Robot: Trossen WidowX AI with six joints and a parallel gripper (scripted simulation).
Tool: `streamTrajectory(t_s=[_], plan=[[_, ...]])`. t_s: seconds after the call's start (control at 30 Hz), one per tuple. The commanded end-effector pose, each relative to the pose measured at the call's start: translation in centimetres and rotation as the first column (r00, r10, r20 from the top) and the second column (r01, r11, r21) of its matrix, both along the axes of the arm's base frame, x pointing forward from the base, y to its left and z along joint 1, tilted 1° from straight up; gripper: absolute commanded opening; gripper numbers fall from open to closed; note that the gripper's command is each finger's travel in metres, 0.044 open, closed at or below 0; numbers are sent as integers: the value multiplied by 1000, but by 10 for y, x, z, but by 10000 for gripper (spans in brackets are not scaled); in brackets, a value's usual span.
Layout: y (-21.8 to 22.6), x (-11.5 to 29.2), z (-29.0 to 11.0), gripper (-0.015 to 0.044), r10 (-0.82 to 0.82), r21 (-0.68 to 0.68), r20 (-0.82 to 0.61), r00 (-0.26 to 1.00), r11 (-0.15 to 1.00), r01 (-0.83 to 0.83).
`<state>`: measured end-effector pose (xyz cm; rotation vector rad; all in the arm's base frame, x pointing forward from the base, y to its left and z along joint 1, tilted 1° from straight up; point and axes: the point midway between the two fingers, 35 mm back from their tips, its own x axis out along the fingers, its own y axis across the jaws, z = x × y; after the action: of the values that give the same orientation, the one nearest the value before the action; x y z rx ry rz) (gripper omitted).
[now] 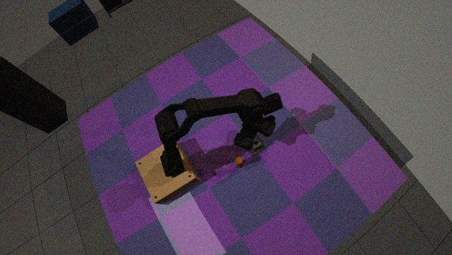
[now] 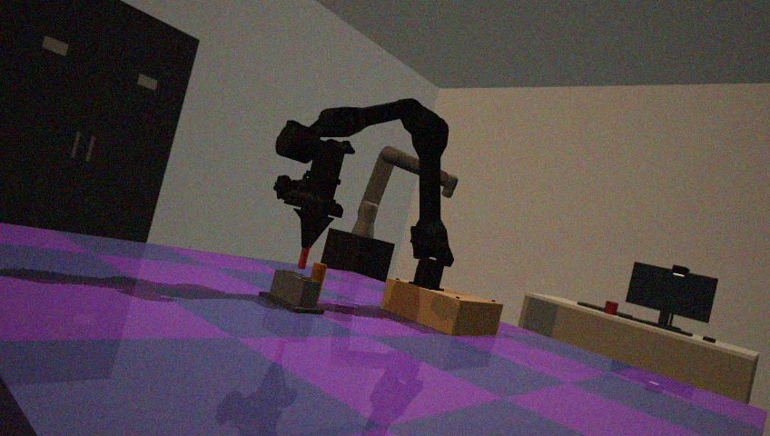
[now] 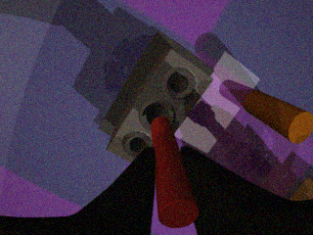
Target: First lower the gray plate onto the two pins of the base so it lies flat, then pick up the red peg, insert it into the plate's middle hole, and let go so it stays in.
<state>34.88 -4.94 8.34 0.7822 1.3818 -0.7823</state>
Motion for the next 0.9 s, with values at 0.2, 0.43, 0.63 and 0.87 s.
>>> streamTrajectory(t_s=[0.2, 0.43, 0.63, 0.87], plan=[[0, 1, 1, 0, 7, 3, 2, 1000, 1000, -7], [0, 1, 1, 0, 7, 3, 2, 1000, 1000, -7], [-2, 2, 1, 0, 7, 2, 2, 1000, 1000, -7], [-2, 2, 1, 0, 7, 2, 2, 1000, 1000, -7]])
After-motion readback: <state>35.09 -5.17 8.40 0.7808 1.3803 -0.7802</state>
